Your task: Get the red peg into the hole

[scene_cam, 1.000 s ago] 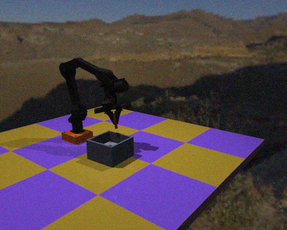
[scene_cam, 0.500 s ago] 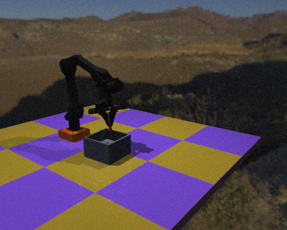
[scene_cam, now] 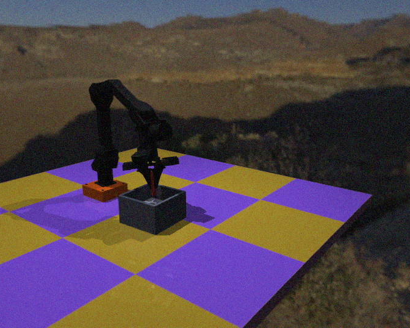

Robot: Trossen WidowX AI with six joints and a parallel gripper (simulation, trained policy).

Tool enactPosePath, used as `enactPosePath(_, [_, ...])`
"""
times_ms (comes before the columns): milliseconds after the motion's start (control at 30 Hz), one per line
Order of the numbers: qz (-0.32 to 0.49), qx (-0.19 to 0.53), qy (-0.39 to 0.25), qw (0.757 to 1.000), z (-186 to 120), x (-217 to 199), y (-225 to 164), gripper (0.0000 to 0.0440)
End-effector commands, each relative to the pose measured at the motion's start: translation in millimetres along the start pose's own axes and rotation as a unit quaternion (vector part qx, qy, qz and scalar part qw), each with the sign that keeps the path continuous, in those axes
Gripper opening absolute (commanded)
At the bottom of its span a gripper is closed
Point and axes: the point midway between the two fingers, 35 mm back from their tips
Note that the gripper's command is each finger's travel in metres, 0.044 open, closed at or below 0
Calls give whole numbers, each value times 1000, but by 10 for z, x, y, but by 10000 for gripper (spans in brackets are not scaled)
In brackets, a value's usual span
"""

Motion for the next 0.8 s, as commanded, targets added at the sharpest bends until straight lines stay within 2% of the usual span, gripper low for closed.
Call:
enactPosePath(0, [-1, 5, -6, 1000, 85, 13, 20, 11])
enactPosePath(200, [-8, 9, -26, 1000, 265, -9, 45, 19])
enactPosePath(400, [-27, 10, -45, 999, 381, -23, 90, 138])
enactPosePath(767, [-43, 12, -50, 998, 423, 167, 207, 145])
Point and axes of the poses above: the point midway between the two fingers, 35 mm back from their tips, its own z axis out along the fingers, its own x axis across the jaws, y = z × x, and after that the axes turned 15 degrees about z, right-handed
